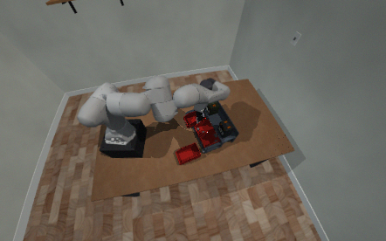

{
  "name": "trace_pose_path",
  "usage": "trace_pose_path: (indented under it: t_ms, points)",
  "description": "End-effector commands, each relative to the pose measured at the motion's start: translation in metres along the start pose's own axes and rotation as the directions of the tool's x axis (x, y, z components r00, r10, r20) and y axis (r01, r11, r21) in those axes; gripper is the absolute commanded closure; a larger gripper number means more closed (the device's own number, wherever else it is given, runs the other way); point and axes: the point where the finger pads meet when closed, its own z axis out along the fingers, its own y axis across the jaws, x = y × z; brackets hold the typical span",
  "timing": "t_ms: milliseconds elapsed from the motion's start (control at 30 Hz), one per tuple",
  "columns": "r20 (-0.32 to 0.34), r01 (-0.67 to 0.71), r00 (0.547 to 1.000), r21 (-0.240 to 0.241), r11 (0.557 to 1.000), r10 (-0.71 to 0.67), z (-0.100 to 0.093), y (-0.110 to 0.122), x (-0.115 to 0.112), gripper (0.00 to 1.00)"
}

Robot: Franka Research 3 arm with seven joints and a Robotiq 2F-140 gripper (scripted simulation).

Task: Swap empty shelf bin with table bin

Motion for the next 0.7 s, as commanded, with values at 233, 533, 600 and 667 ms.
trace_pose_path:
  t_ms: [233, 533, 600, 667]
  points:
    - [-0.001, -0.007, 1.000, -0.001, 1.000, 0.007, -0.011, 0.000, 0.001, 0.94]
    - [-0.001, -0.007, 1.000, -0.001, 1.000, 0.007, -0.021, 0.000, 0.002, 0.94]
    - [-0.001, -0.007, 1.000, -0.001, 1.000, 0.007, -0.024, 0.000, 0.002, 0.94]
    - [-0.001, -0.007, 1.000, -0.001, 1.000, 0.007, -0.027, 0.000, 0.003, 0.94]
